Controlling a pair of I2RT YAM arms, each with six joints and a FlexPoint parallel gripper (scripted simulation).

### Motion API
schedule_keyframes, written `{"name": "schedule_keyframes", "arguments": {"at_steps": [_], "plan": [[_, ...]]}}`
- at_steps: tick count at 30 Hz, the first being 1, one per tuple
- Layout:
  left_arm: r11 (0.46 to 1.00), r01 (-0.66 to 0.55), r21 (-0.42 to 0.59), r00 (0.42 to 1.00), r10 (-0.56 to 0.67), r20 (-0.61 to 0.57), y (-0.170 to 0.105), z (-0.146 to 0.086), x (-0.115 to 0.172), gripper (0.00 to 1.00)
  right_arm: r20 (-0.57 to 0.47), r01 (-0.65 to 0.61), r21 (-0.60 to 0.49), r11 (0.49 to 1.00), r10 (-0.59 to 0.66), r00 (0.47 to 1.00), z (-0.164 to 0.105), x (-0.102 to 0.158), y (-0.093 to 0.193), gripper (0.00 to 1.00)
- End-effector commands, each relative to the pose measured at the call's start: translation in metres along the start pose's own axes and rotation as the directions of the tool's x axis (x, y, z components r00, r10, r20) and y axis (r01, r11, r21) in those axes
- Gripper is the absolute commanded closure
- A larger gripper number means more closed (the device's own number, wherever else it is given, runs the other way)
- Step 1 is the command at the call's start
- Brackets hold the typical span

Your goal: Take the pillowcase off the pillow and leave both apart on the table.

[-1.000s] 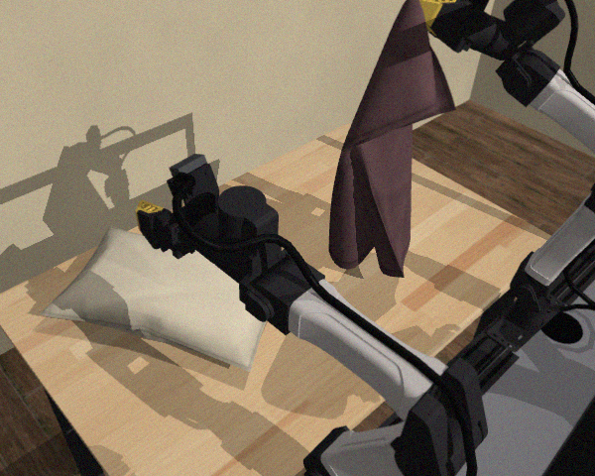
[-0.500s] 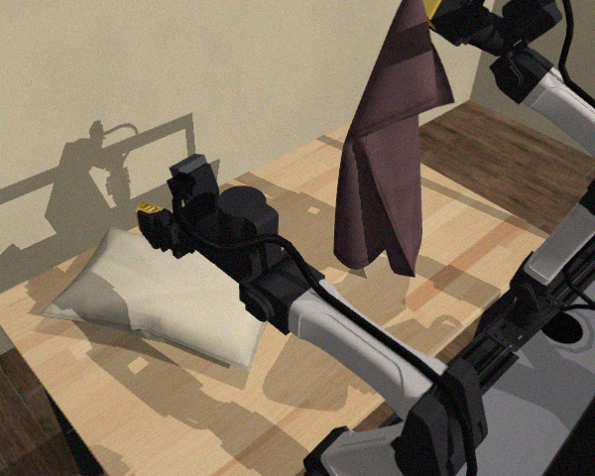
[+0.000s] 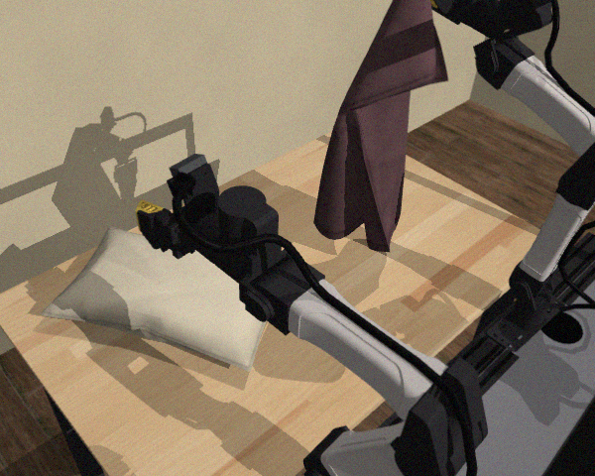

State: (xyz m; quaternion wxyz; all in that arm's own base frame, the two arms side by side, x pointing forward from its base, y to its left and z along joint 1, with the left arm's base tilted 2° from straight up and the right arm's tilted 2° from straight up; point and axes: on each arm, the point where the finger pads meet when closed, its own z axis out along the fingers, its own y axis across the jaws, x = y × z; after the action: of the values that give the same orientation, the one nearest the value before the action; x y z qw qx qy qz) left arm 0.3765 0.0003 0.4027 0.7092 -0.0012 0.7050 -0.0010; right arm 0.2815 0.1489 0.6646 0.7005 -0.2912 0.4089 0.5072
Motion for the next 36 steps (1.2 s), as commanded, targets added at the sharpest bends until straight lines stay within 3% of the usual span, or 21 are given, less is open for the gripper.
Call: {"name": "schedule_keyframes", "arguments": {"at_steps": [1, 21, 28, 32, 34, 35, 36], "plan": [[0.999, -0.013, 0.030, 0.996, 0.010, 0.091, -0.008, 0.000, -0.029, 0.40, 0.054, 0.056, -0.130, 0.990, -0.050, 0.997, -0.003, -0.027, 0.025, 1.00], [0.999, -0.013, 0.030, 0.996, 0.010, 0.091, -0.008, 0.000, -0.029, 0.40, -0.058, 0.045, -0.153, 0.987, -0.055, 0.997, -0.048, -0.014, -0.023, 1.00], [0.999, -0.013, 0.030, 0.996, 0.010, 0.091, -0.008, 0.000, -0.029, 0.40, -0.018, 0.039, -0.122, 0.992, -0.041, 0.999, -0.051, -0.021, -0.038, 1.00], [0.999, -0.013, 0.030, 0.996, 0.010, 0.091, -0.008, 0.000, -0.029, 0.40, -0.017, 0.047, -0.125, 0.991, -0.050, 0.999, -0.051, -0.023, -0.033, 1.00], [0.999, -0.013, 0.030, 0.996, 0.010, 0.091, -0.008, 0.000, -0.029, 0.40, -0.014, 0.065, -0.150, 0.987, -0.068, 0.998, -0.046, -0.029, -0.015, 1.00], [0.999, -0.013, 0.030, 0.996, 0.010, 0.091, -0.008, 0.000, -0.029, 0.40, -0.016, 0.061, -0.138, 0.989, -0.064, 0.998, -0.047, -0.030, -0.018, 1.00], [0.999, -0.013, 0.030, 0.996, 0.010, 0.091, -0.008, 0.000, -0.029, 0.40, -0.024, 0.000, -0.091, 0.996, -0.002, 1.000, -0.051, -0.023, -0.045, 1.00]]}}
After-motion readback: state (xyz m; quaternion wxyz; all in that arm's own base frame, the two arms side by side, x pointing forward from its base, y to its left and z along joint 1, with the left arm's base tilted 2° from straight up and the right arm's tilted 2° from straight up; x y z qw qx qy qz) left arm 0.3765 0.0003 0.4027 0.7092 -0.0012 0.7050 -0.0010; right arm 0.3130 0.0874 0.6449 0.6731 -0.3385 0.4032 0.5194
